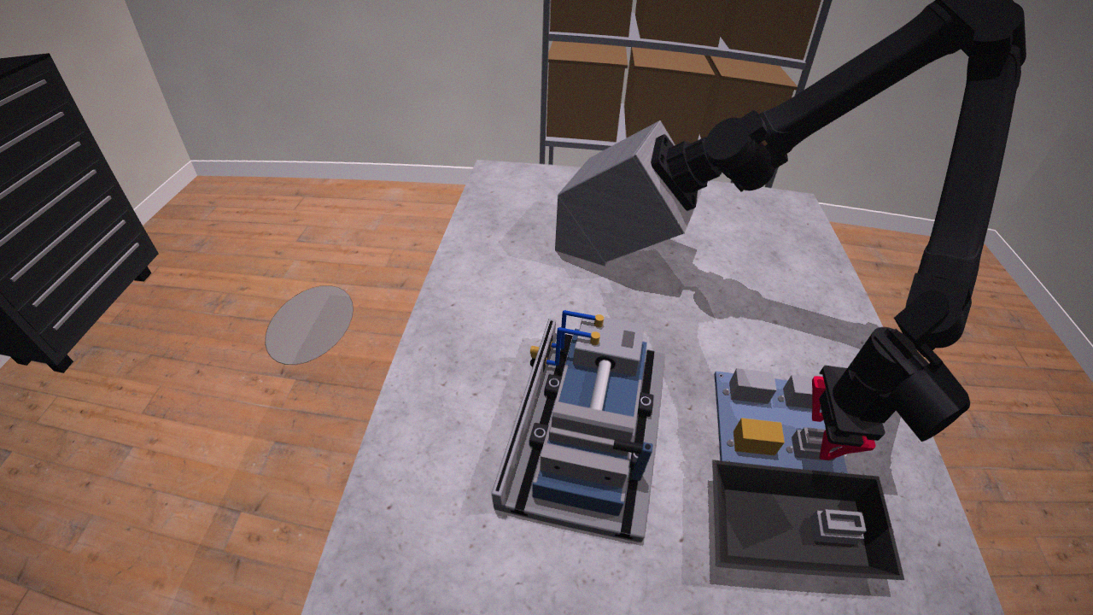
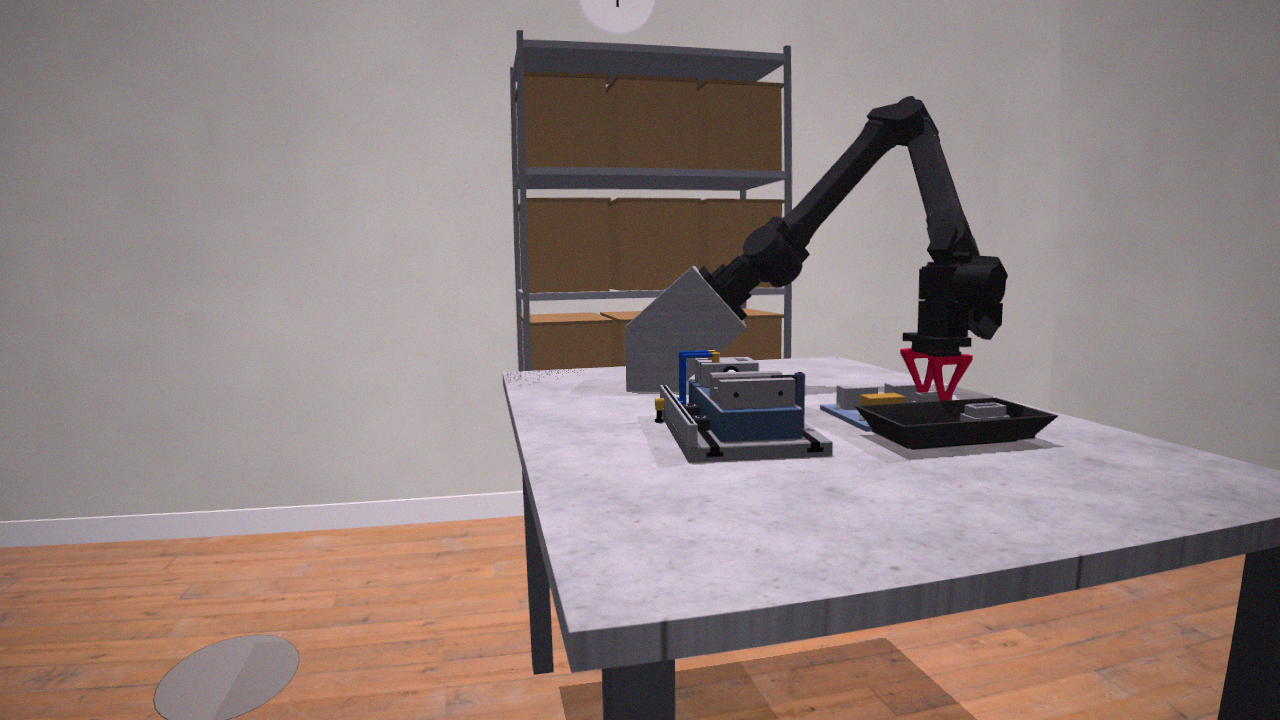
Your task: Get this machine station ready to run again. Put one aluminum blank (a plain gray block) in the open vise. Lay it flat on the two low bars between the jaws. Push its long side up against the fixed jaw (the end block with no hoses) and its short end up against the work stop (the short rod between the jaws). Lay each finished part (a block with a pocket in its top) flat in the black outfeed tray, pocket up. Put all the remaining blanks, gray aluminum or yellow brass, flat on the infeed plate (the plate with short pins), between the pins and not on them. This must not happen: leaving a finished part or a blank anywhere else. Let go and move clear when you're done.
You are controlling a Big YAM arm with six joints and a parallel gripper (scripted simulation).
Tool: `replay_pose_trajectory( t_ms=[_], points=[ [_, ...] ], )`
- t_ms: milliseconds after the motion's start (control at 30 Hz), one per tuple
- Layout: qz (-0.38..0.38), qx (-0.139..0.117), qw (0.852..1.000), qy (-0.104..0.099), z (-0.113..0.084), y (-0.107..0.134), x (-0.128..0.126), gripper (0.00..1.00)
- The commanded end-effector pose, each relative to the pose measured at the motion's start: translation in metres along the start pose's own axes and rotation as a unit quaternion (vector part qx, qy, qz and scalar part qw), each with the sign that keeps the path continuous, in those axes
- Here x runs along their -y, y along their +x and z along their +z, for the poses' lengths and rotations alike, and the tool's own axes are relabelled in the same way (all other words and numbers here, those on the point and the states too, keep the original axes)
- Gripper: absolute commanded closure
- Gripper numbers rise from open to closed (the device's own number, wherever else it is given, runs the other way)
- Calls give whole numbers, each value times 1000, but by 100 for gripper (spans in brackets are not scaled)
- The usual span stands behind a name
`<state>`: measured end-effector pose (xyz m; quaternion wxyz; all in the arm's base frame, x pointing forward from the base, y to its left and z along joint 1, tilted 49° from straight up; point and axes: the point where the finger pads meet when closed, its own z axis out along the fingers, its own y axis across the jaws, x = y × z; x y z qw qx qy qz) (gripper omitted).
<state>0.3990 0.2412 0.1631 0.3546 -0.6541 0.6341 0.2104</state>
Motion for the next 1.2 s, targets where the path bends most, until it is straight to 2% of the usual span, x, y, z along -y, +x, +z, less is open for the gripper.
replay_pose_trajectory(
  t_ms=[0, 200, 233, 1167],
  points=[
    [-5, 2, 1000, -2, 6, -5, 0, 36],
    [-5, 2, 1000, -2, 6, -5, 0, 36],
    [-5, 2, 1000, -2, 6, -5, 0, 100],
    [-5, 2, 1000, -2, 6, -5, 0, 100]
  ],
)
